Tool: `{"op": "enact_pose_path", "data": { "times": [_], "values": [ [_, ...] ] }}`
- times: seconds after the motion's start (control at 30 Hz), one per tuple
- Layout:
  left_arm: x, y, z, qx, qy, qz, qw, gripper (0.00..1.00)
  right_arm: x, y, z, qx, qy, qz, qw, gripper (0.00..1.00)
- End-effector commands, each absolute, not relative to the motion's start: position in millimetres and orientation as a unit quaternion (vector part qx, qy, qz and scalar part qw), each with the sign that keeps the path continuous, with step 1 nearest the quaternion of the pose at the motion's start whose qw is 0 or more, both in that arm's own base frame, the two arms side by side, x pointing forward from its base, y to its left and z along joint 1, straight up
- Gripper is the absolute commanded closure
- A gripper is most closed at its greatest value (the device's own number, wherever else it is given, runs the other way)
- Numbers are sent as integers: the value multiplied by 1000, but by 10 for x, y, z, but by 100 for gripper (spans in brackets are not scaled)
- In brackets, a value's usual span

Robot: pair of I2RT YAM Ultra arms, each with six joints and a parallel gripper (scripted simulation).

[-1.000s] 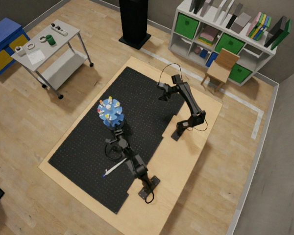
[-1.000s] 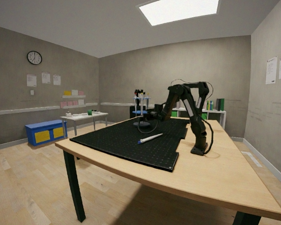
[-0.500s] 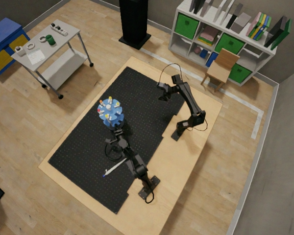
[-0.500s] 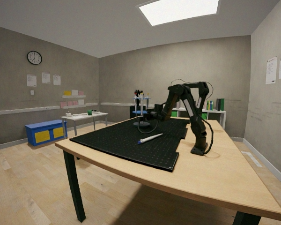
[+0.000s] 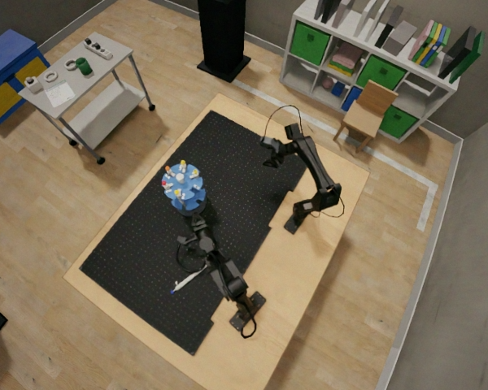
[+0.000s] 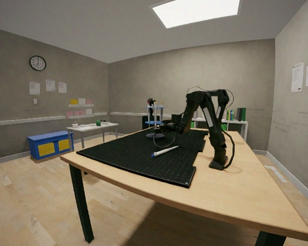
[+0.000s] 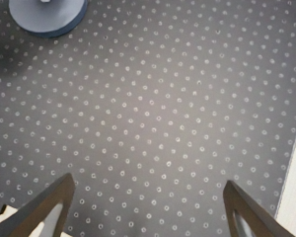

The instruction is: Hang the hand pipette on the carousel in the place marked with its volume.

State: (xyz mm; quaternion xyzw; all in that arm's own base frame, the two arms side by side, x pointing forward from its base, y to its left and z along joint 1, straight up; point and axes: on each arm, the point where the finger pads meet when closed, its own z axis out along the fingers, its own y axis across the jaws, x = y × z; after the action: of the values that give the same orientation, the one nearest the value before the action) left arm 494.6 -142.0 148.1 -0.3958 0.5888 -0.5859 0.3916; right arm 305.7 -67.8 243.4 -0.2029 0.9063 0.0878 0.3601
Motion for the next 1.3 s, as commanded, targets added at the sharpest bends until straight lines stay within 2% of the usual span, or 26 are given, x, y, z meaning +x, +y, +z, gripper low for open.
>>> {"op": "enact_pose_path", "data": {
  "times": [0.0, 0.6, 0.63, 1.27],
  "values": [
    [4853, -1345, 1595, -387, 582, -593, 401, 51, 3091, -697, 2528, -207, 899, 82, 377, 0],
    [4454, -1187, 1583, -387, 582, -592, 401, 51, 3091, -697, 2528, -207, 899, 82, 377, 0],
    [4416, -1129, 1538, -384, 602, -576, 398, 0, 3091, -697, 2528, -207, 899, 82, 377, 0],
    [3841, -126, 2057, -222, 762, -407, 452, 0, 3091, -697, 2528, -207, 899, 82, 377, 0]
  ]
}}
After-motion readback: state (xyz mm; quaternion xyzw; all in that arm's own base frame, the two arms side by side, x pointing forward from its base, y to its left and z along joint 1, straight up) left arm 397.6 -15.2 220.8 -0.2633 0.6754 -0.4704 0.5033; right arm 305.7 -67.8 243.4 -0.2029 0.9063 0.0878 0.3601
